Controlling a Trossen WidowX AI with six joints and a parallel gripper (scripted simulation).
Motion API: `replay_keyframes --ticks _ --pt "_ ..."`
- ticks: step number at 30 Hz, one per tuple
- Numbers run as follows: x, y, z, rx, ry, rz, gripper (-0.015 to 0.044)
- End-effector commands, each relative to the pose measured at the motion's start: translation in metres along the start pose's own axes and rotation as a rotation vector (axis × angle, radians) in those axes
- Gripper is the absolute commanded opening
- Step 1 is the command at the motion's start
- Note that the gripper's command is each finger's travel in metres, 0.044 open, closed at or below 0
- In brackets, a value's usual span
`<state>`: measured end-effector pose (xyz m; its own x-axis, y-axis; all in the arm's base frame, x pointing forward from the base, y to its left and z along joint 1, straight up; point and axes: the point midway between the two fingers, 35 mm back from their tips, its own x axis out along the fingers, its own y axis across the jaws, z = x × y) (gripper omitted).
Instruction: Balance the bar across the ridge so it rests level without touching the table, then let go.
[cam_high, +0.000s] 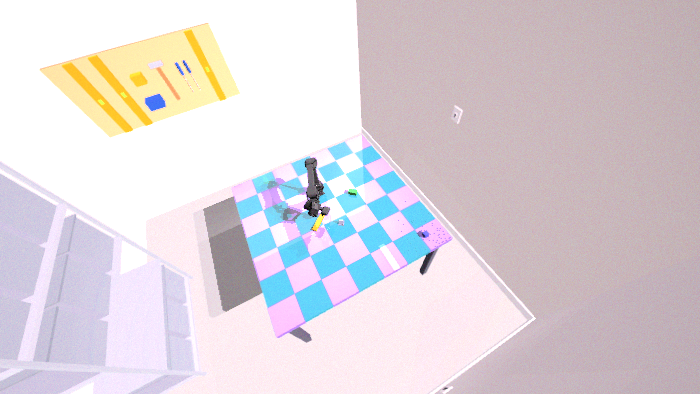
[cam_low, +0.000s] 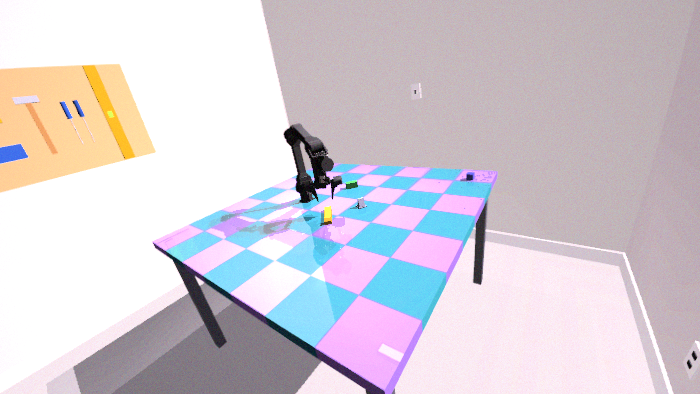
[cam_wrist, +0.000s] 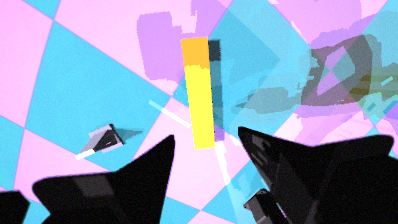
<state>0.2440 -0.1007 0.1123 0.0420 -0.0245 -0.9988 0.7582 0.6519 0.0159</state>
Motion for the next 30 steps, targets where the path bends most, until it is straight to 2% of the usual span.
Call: replay_keyframes --ticks 1,4,30 --pt "0.023 0.001 -0.003 0.002 0.025 -0.005 0.0315" --pt "0.039 0.000 -0.005 0.002 0.025 -0.005 0.0315" --pt "0.066 0.000 -0.005 0.002 0.025 -0.005 0.0315"
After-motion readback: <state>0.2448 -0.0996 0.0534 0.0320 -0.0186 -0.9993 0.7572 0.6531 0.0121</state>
